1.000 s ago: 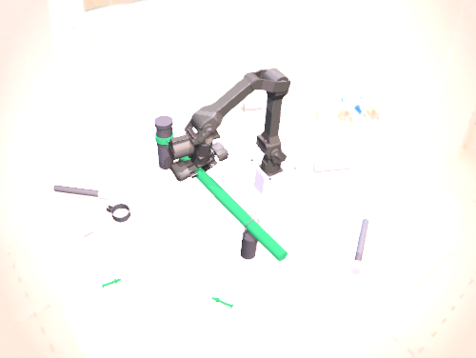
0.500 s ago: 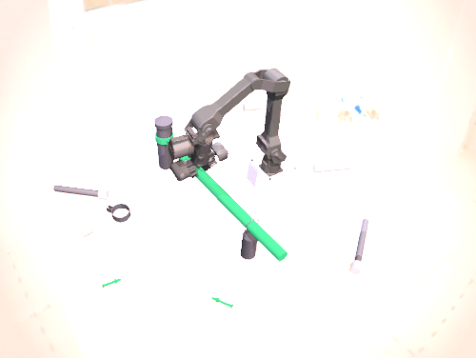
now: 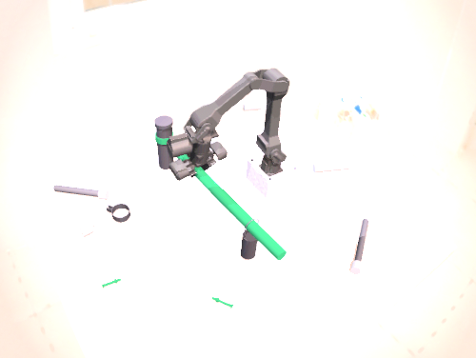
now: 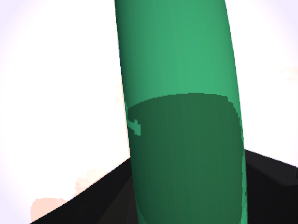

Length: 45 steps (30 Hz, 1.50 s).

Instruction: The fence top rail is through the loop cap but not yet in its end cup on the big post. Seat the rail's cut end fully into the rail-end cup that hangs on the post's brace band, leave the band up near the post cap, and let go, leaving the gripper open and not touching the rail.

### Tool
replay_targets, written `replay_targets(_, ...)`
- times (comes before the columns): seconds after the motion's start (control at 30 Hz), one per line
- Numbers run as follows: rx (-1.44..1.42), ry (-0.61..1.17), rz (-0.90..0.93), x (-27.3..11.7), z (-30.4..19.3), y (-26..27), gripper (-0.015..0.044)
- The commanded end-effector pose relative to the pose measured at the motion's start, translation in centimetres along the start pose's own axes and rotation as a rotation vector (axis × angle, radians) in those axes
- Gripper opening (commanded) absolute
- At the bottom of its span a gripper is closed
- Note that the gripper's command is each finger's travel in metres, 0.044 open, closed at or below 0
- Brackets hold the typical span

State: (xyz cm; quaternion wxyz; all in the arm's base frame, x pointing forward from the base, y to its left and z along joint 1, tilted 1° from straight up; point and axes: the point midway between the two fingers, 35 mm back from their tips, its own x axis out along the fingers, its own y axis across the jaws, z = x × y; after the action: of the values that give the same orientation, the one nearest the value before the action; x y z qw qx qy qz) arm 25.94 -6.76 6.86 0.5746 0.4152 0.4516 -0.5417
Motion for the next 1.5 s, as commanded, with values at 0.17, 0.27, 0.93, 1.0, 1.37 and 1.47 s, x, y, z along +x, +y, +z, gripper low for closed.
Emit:
replay_targets(0.17, 0.000, -0.015, 0.004, -0.2, 1.2, 0.3, 0.0000)
replay_targets(0.27, 0.000, -0.016, 0.004, -0.2, 1.4, 0.3, 0.0000)
replay_targets(0.93, 0.001, -0.017, 0.004, 0.0, 3.0, 0.6, 0.0000)
replay_targets(1.0, 0.001, -0.018, 0.004, 0.0, 3.2, 0.6, 0.0000)
replay_targets(1.37, -0.005, 0.001, -0.012, 0.4, 2.5, 0.1, 0.0000)
replay_targets(1.47, -0.005, 0.001, -0.012, 0.4, 2.5, 0.1, 0.0079)
